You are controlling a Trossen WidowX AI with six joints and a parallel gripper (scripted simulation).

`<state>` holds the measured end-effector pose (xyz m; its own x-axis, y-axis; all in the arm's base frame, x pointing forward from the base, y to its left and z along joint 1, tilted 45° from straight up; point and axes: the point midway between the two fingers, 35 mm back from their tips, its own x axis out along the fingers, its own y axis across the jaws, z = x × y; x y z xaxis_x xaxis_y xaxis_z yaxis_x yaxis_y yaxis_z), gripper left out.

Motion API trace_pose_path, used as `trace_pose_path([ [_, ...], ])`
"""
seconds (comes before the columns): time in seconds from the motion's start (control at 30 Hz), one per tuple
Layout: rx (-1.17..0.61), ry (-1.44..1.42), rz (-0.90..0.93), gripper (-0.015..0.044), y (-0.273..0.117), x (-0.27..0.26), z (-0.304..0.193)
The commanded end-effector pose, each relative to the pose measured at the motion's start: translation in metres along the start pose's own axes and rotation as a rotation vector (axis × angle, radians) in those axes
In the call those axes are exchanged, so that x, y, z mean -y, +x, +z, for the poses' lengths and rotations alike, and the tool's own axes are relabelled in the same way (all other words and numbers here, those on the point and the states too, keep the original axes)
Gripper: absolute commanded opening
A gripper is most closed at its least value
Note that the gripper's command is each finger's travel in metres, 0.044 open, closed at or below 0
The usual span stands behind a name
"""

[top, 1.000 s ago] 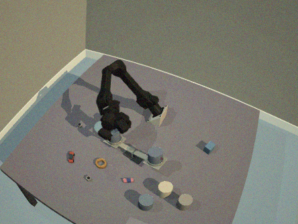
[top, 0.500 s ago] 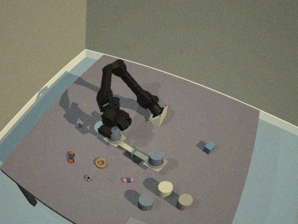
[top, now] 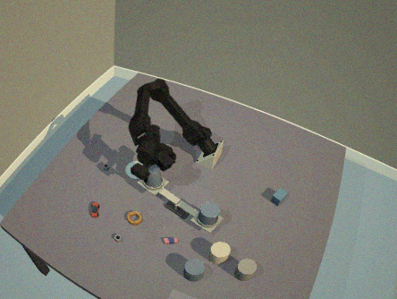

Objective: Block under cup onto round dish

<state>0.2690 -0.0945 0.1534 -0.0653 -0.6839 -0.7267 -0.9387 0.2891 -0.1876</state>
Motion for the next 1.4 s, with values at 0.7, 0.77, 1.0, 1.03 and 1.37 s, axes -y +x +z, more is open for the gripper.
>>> trace_pose_path([
  [0.7, 0.027, 0.011, -0.06, 0.0, -0.037, 0.005, 0.0],
  [0.77, 0.029, 0.01, -0.063, 0.0, -0.039, 0.005, 0.0],
  [1.0, 0.036, 0.009, -0.074, 0.0, -0.048, 0.004, 0.0],
  [1.03, 0.037, 0.008, -0.076, 0.0, -0.05, 0.004, 0.0],
  [1.37, 0.048, 0.006, -0.091, 0.0, -0.062, 0.003, -0.001],
])
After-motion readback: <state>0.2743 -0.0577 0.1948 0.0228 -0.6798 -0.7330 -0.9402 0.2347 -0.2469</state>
